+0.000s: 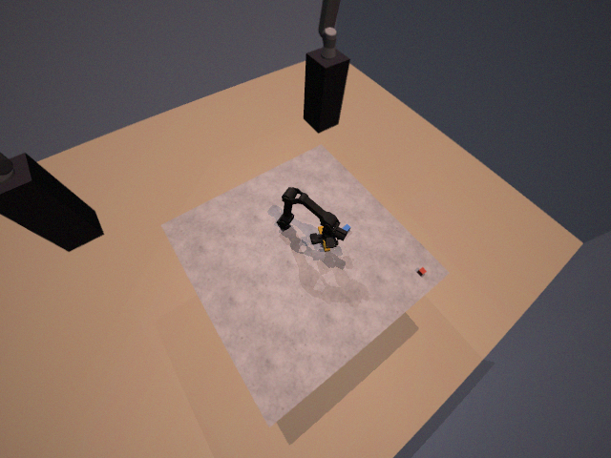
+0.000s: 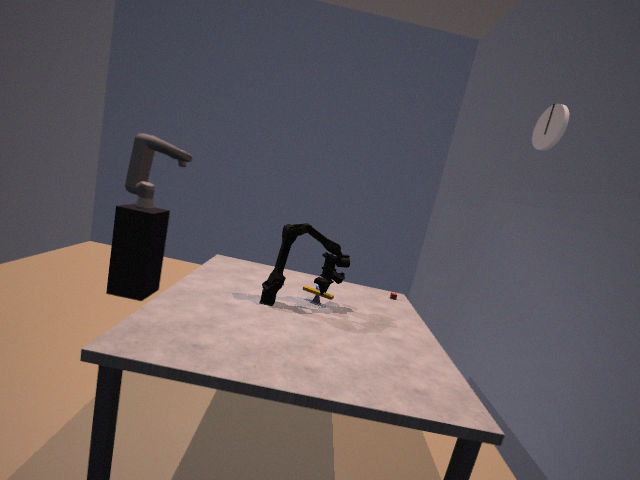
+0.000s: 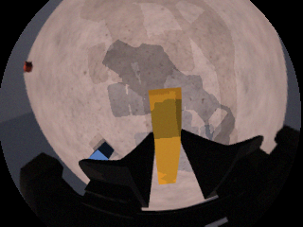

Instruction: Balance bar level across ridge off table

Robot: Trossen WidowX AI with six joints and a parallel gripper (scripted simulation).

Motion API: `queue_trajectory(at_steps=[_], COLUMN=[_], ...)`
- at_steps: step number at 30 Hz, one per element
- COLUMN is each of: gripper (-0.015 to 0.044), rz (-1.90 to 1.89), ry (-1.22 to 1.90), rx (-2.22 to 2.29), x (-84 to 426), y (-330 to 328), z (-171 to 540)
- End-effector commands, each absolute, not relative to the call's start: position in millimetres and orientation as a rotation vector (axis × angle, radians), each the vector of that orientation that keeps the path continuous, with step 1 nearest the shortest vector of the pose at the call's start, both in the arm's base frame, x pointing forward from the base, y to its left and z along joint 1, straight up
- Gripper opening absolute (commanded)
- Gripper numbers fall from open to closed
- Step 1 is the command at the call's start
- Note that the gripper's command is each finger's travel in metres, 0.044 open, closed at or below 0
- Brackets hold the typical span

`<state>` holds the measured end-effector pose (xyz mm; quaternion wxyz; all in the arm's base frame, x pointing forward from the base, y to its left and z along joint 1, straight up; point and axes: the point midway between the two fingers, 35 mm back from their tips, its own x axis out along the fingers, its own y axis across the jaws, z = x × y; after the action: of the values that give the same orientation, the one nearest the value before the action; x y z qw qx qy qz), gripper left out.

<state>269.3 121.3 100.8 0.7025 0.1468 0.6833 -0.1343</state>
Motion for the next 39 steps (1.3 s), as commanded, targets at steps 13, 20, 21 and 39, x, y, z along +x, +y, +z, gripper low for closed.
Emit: queue_trajectory(at_steps=[13,20,21,39], gripper=[0.0167,0.0167,0.0167,0.0171], rz=[-0.299,-0.299,-0.299,-0.299], ry=[1.521,1.521,1.521,1.521], rx=[0.327,0.327,0.327,0.327], x=[269.3,269.3,269.3,269.3], y=[121.3,121.3,121.3,121.3], z=[100.8,100.8,100.8,100.8])
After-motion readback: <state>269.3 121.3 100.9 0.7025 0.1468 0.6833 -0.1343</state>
